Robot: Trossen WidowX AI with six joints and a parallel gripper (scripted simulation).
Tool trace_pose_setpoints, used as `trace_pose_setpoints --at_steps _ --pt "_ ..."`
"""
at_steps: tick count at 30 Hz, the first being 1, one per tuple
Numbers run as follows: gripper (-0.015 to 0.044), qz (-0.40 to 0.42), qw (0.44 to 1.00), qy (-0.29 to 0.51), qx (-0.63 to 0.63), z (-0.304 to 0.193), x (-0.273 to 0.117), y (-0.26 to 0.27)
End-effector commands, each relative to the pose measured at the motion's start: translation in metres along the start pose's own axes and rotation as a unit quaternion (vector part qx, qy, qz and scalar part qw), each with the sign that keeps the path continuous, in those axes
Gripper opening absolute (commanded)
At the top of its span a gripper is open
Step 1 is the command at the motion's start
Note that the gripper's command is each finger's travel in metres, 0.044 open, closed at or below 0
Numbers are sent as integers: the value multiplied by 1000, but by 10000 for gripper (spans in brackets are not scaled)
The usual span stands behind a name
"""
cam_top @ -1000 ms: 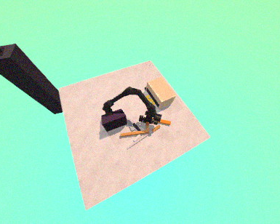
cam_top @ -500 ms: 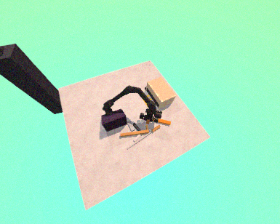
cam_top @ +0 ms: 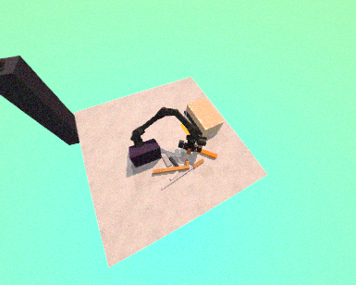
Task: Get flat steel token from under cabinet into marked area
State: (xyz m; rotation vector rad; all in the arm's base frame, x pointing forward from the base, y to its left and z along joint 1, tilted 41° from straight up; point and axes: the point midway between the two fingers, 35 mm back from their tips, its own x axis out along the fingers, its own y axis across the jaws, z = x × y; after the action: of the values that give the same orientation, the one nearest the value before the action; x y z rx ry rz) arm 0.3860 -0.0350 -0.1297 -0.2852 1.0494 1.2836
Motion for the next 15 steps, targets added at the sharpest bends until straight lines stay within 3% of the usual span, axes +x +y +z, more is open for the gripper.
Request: trace_pose_setpoints --at_steps 1,15 --pt "0 0 1000 -4 -4 16 0 0" --pt "0 0 1000 -5 -5 49 0 0"
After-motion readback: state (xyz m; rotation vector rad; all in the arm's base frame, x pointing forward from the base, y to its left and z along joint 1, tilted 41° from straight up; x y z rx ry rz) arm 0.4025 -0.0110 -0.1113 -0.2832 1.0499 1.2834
